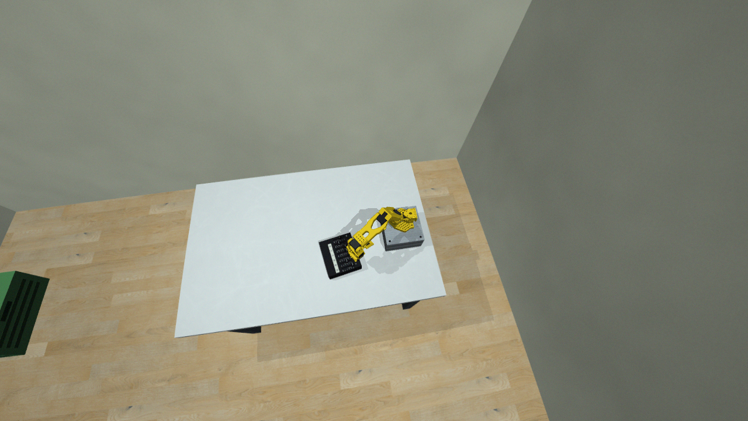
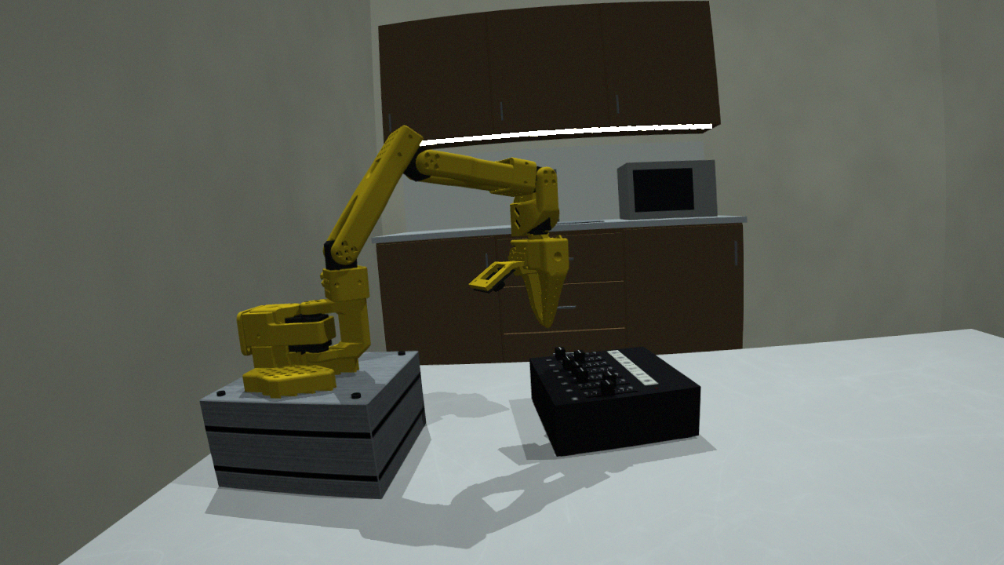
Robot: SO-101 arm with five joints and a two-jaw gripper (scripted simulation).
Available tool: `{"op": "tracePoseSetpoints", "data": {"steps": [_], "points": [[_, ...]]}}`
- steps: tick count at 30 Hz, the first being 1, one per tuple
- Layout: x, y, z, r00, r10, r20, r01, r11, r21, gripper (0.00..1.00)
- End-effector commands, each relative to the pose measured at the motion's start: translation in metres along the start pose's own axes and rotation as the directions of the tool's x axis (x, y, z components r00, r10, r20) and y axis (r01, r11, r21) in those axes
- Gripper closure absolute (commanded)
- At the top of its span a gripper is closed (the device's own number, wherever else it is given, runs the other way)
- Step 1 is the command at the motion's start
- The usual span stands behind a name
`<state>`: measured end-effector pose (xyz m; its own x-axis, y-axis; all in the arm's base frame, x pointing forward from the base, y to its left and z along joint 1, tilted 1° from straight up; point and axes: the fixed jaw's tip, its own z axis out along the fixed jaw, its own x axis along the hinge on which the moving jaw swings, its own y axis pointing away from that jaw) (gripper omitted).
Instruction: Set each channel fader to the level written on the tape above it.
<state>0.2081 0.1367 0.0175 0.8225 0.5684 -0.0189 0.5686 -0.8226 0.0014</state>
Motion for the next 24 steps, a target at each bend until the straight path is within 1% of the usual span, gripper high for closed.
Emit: {"op": "tracePoseSetpoints", "data": {"steps": [1, 6, 11, 13, 24], "points": [[0.001, -0.004, -0.003, 0.989, -0.144, -0.021, 0.144, 0.990, -0.002, 1.00], [0.002, -0.006, -0.003, 0.951, -0.308, -0.020, 0.308, 0.951, -0.005, 1.00], [0.003, -0.009, -0.002, 0.893, -0.450, -0.019, 0.450, 0.893, -0.008, 1.00], [0.003, -0.009, -0.002, 0.893, -0.450, -0.019, 0.450, 0.893, -0.008, 1.00], [0.004, -0.014, -0.002, 0.732, -0.682, -0.016, 0.681, 0.732, -0.013, 1.00]]}}
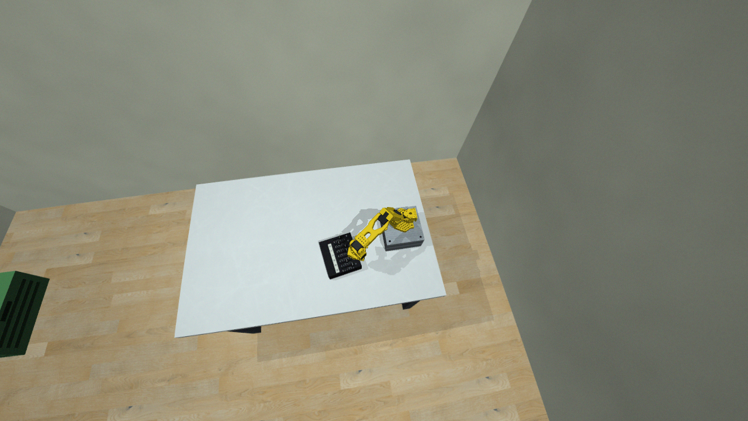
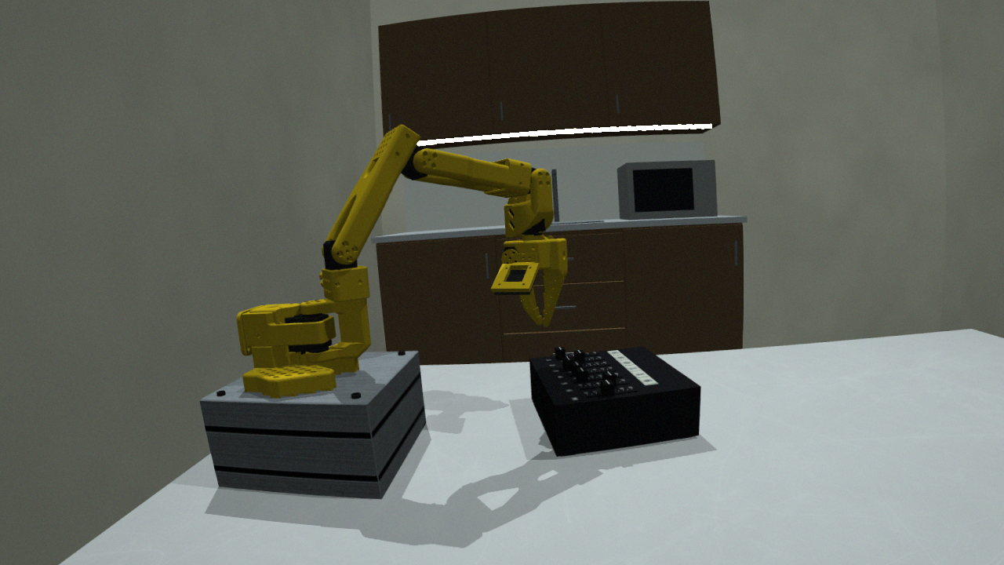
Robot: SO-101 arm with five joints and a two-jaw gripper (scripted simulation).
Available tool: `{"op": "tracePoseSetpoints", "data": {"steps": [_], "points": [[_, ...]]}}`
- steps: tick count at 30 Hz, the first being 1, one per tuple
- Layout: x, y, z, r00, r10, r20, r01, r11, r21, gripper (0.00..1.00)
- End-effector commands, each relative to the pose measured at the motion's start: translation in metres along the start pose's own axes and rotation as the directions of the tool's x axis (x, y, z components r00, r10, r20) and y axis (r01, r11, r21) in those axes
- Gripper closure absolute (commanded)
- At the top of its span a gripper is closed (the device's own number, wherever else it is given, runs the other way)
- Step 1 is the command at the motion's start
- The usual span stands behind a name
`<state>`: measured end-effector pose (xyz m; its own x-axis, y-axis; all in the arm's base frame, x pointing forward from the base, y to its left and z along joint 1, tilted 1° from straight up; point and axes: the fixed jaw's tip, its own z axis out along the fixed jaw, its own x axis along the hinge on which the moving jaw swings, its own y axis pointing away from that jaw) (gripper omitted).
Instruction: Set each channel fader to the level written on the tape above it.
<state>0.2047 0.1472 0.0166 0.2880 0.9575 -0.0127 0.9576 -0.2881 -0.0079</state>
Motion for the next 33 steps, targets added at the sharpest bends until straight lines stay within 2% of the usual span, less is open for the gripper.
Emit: {"op": "tracePoseSetpoints", "data": {"steps": [1, 19, 33], "points": [[0.0026, -0.0027, -0.0028, 0.995, -0.098, -0.013, 0.098, 0.995, -0.010, 1.00], [0.0060, -0.0064, -0.0024, 0.936, -0.352, -0.010, 0.352, 0.936, -0.014, 1.00], [0.0072, -0.0079, -0.0022, 0.897, -0.441, -0.009, 0.441, 0.897, -0.015, 1.00]]}}
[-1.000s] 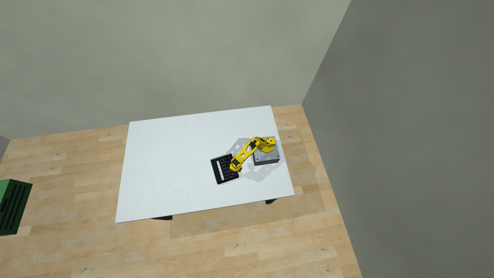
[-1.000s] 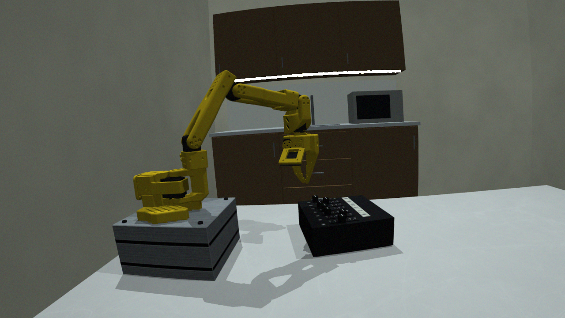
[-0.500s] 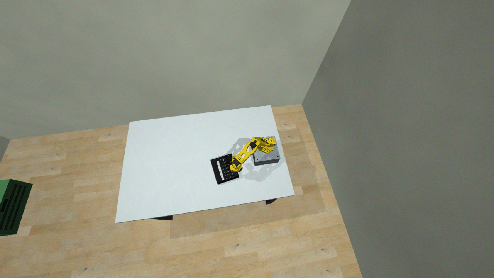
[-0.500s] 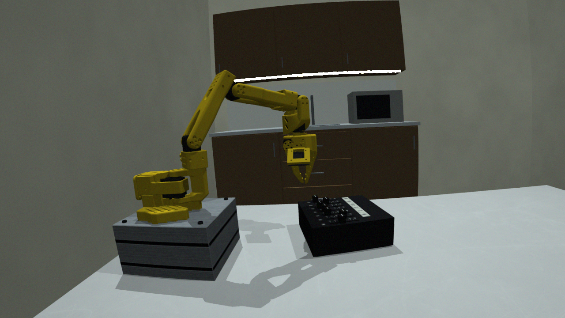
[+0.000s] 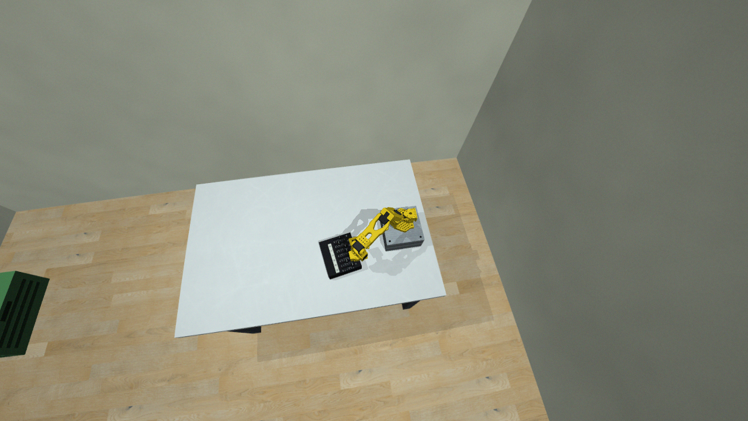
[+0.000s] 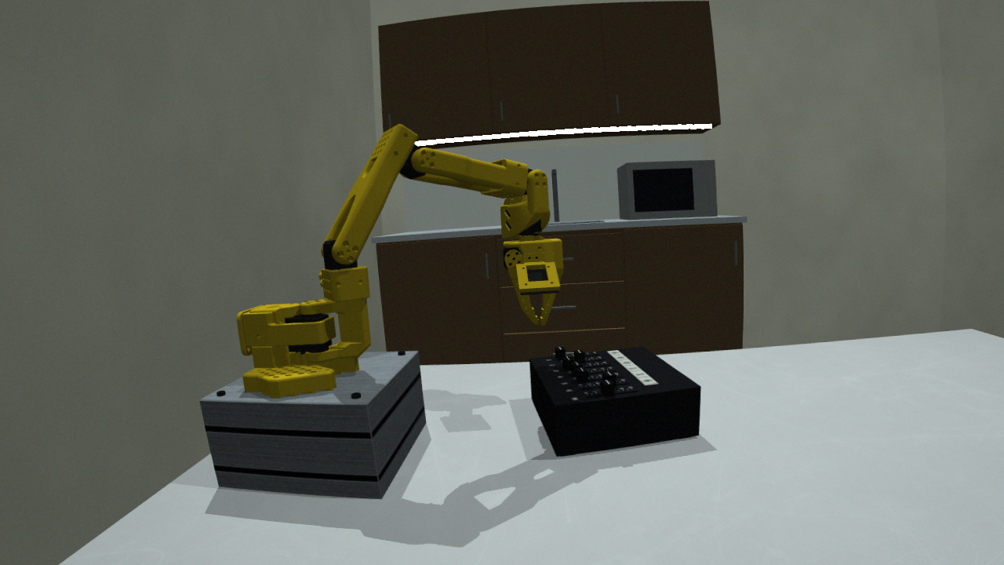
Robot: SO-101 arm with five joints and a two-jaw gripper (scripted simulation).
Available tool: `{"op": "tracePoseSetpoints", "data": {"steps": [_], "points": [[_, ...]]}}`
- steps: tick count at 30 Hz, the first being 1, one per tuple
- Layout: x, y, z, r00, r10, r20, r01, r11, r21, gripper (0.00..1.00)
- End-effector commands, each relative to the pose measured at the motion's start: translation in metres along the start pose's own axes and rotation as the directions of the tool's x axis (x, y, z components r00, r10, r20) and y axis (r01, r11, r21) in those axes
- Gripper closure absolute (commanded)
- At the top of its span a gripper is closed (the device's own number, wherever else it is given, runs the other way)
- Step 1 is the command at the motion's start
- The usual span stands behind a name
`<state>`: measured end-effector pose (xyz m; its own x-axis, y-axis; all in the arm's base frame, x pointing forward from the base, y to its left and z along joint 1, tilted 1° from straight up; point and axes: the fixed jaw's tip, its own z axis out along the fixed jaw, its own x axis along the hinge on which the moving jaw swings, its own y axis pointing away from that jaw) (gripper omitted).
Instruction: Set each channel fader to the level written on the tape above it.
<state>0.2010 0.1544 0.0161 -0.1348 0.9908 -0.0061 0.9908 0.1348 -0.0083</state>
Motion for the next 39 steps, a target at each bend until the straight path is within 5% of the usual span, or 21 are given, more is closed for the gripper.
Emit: {"op": "tracePoseSetpoints", "data": {"steps": [1, 28, 39], "points": [[0.002, -0.001, -0.003, 0.999, -0.034, -0.007, 0.034, 0.999, -0.010, 1.00], [0.003, -0.002, -0.002, 0.998, -0.064, -0.007, 0.064, 0.998, -0.011, 1.00], [0.003, -0.001, 0.009, 0.998, -0.064, -0.007, 0.064, 0.998, -0.011, 1.00]]}}
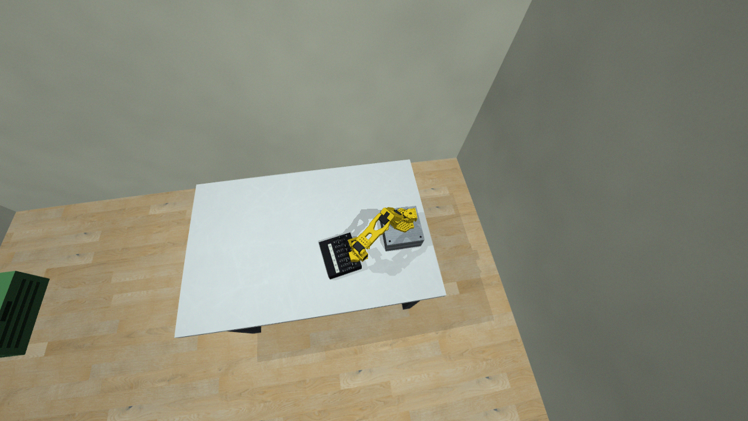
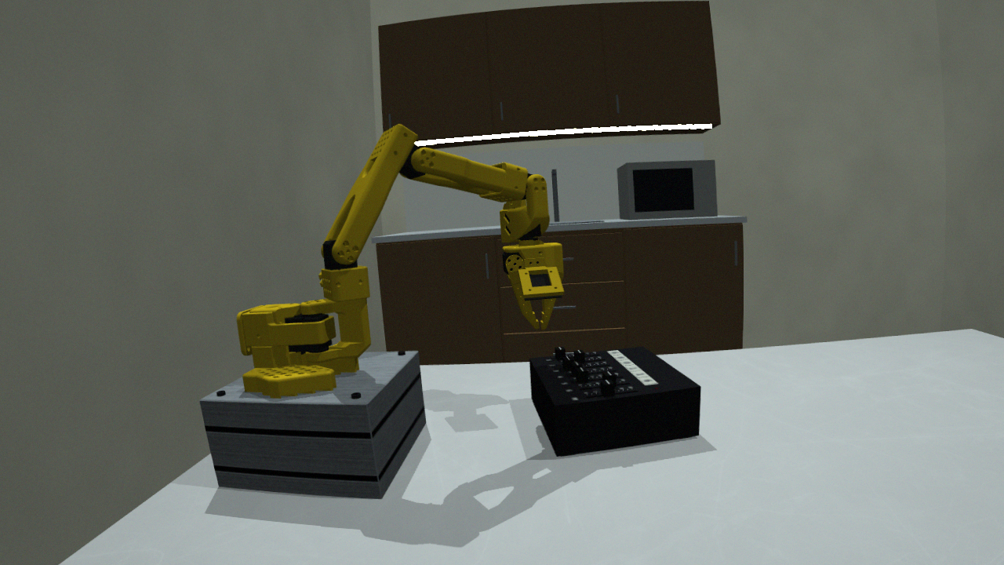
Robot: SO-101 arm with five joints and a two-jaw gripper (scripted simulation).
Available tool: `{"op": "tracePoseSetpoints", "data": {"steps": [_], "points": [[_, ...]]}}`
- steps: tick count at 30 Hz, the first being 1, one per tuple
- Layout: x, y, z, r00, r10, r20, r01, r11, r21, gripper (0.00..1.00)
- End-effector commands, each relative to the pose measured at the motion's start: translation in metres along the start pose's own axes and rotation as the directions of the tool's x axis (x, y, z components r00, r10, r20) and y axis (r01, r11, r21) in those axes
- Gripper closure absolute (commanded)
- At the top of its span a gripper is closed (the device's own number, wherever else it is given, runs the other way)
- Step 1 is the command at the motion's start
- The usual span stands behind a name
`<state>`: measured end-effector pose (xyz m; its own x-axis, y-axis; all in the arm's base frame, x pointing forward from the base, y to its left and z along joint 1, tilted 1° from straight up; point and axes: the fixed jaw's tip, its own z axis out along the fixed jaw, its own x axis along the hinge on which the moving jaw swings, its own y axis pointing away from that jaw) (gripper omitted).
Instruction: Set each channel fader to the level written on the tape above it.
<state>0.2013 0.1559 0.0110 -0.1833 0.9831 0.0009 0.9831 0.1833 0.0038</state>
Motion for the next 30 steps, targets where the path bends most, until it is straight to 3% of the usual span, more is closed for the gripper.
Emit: {"op": "tracePoseSetpoints", "data": {"steps": [1, 30], "points": [[0.002, -0.002, 0.004, 1.000, -0.015, 0.000, 0.015, 1.000, 0.002, 1.00], [0.000, -0.006, 0.025, 1.000, -0.015, 0.000, 0.015, 1.000, 0.002, 1.00]]}}
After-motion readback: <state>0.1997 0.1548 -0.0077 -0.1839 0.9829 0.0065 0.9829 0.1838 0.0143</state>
